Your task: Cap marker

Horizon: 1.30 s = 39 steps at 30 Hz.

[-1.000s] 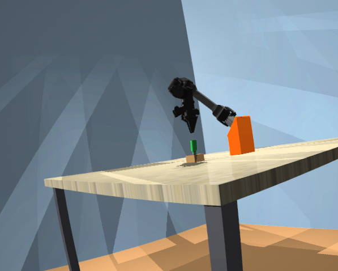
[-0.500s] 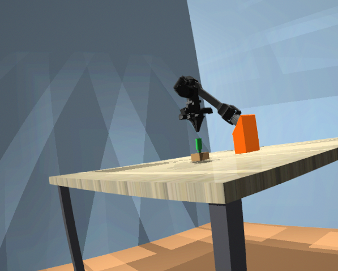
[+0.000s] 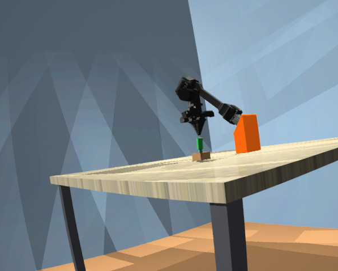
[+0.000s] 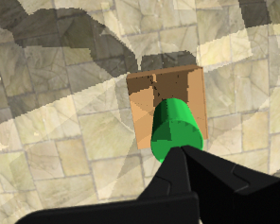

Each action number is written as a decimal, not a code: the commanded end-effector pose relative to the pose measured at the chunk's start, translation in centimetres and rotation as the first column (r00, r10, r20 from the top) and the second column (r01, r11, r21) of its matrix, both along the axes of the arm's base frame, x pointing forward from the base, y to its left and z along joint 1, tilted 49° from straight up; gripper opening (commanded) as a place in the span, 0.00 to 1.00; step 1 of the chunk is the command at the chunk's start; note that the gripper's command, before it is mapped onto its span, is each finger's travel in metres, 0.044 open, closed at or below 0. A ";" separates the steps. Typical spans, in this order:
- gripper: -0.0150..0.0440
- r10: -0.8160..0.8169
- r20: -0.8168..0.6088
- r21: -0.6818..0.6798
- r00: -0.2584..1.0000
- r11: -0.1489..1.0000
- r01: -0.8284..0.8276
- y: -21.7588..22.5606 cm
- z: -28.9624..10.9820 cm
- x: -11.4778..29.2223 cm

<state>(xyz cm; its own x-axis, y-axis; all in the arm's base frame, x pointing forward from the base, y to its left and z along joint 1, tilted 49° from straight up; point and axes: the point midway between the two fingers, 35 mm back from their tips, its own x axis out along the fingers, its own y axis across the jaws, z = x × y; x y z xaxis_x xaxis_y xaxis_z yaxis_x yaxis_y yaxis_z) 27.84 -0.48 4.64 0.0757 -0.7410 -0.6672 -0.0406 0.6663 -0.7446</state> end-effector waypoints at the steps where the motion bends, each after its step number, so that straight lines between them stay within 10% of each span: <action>1: 0.25 0.004 -0.002 -0.006 1.000 1.000 -0.004 -0.5 -0.4 0.0; 31: 0.25 0.006 -0.003 0.001 1.000 1.000 -0.006 5.4 4.7 -0.5; 39: 0.61 0.006 -0.003 0.001 1.000 1.000 -0.006 5.4 4.7 -0.5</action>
